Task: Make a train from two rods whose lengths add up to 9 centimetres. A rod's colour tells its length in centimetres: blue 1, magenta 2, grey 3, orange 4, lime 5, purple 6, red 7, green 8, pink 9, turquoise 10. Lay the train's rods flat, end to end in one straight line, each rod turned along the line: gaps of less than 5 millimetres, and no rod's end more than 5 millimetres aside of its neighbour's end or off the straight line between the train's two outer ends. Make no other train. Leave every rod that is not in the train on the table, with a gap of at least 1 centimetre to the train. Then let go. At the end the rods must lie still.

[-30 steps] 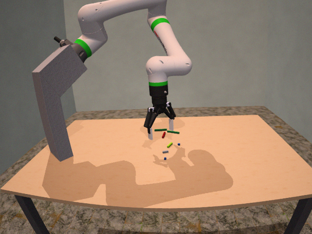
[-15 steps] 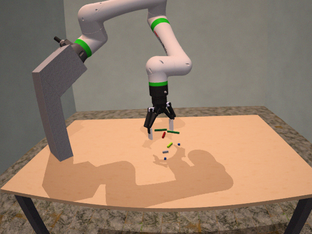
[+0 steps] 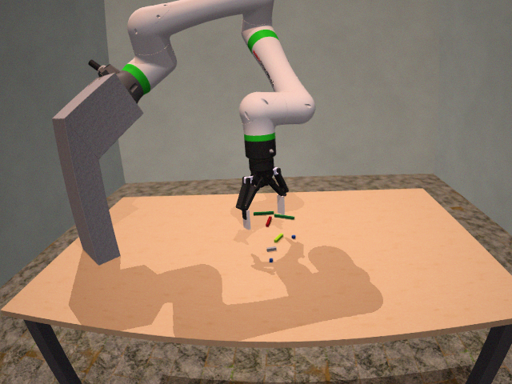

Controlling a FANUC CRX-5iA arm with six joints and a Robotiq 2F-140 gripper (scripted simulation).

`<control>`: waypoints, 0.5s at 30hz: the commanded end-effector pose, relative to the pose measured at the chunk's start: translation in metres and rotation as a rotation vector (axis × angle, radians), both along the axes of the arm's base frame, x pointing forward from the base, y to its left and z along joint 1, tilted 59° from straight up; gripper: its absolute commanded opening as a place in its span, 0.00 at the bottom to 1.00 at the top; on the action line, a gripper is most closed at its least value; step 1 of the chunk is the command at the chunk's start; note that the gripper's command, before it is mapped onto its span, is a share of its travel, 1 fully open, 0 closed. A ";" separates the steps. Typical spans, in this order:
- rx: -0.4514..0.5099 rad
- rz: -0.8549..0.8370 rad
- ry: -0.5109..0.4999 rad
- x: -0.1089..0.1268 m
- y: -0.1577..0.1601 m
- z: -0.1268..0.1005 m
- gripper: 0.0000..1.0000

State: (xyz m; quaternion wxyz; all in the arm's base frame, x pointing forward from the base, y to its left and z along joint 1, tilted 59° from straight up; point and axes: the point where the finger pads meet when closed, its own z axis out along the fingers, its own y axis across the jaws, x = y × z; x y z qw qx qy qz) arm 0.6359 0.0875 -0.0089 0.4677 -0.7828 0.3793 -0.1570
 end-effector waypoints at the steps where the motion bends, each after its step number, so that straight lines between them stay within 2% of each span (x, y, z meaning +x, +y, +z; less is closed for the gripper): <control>1: 0.000 0.000 0.000 0.000 0.000 0.000 1.00; 10: -0.005 0.003 -0.004 0.000 0.000 0.000 1.00; 12: -0.031 0.025 -0.030 -0.001 0.003 0.002 1.00; 15: -0.123 0.104 -0.121 -0.004 0.013 0.008 1.00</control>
